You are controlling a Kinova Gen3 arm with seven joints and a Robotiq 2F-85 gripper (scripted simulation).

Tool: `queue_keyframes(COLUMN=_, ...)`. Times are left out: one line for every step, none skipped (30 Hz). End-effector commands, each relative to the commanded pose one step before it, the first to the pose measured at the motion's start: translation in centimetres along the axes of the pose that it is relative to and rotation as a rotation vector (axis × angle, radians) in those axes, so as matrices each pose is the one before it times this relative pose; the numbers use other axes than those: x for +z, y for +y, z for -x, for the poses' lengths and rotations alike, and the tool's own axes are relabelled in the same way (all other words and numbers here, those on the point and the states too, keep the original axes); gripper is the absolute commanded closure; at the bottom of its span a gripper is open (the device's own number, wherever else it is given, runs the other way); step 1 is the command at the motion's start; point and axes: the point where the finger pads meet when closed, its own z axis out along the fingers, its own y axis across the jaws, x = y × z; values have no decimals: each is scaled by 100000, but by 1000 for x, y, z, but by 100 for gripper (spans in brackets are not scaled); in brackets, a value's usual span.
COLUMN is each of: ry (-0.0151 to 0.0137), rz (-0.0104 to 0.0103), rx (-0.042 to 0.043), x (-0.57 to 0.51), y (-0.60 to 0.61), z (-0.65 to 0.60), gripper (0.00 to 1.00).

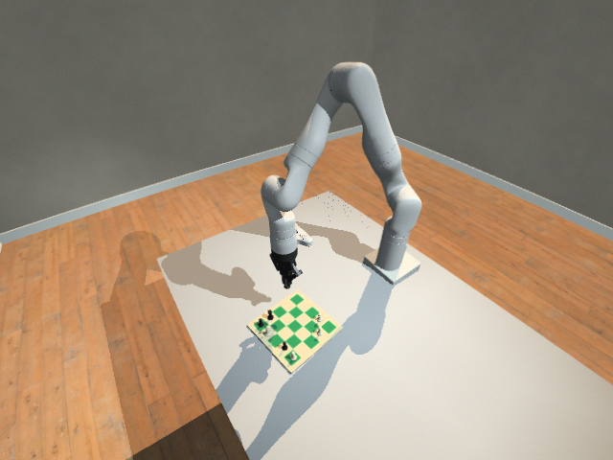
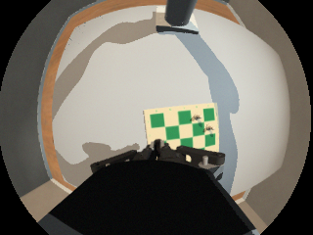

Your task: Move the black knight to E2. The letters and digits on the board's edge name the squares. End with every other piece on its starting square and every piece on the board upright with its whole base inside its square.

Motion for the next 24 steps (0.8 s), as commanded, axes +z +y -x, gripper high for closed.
queue_keyframes(ry=129, rz=101, rx=-67, x=431, y=30, z=-17, gripper=100)
queue_keyframes(ry=0, rz=1, rx=-1, x=249, y=-2, z=4, gripper=100)
queue_keyframes(ry=0, rz=0, rx=1, x=290, y=-4, z=5, gripper=100)
queue_keyframes(ry=0, rz=0, rx=0, x=328, y=-4, z=6, gripper=100)
queue_keyframes(ry=0, rz=0, rx=0, x=364, y=-4, z=6, gripper=100)
queue_keyframes(ry=0, rz=0, rx=0, x=397, y=-4, z=7, gripper=100)
queue_keyframes(ry=0, rz=0, rx=0, x=426, y=-5, z=7, gripper=100)
queue_keyframes(ry=0, rz=0, rx=0, x=451, y=-5, z=8, gripper=100)
queue_keyframes(ry=0, rz=0, rx=0, x=470, y=-5, z=8, gripper=100)
queue_keyframes(ry=0, rz=0, rx=0, x=484, y=-5, z=8, gripper=100)
queue_keyframes(ry=0, rz=0, rx=0, x=492, y=-5, z=8, gripper=100)
queue_keyframes(ry=0, rz=0, rx=0, x=494, y=-5, z=8, gripper=100)
queue_keyframes(ry=0, rz=0, rx=0, x=491, y=-5, z=8, gripper=100)
queue_keyframes(ry=0, rz=0, rx=0, x=0, y=0, z=0, gripper=100)
queue_keyframes(ry=0, rz=0, rx=0, x=0, y=0, z=0, gripper=100)
queue_keyframes(ry=0, rz=0, rx=0, x=481, y=-5, z=8, gripper=100)
queue_keyframes(ry=0, rz=0, rx=0, x=466, y=-5, z=8, gripper=100)
queue_keyframes(ry=0, rz=0, rx=0, x=444, y=-5, z=8, gripper=100)
queue_keyframes(ry=0, rz=0, rx=0, x=418, y=-5, z=7, gripper=100)
queue_keyframes(ry=0, rz=0, rx=0, x=386, y=-4, z=7, gripper=100)
queue_keyframes(ry=0, rz=0, rx=0, x=350, y=-4, z=6, gripper=100)
queue_keyframes(ry=0, rz=0, rx=0, x=311, y=-3, z=5, gripper=100)
queue_keyframes(ry=0, rz=0, rx=0, x=269, y=-3, z=5, gripper=100)
queue_keyframes(ry=0, rz=0, rx=0, x=226, y=-2, z=3, gripper=100)
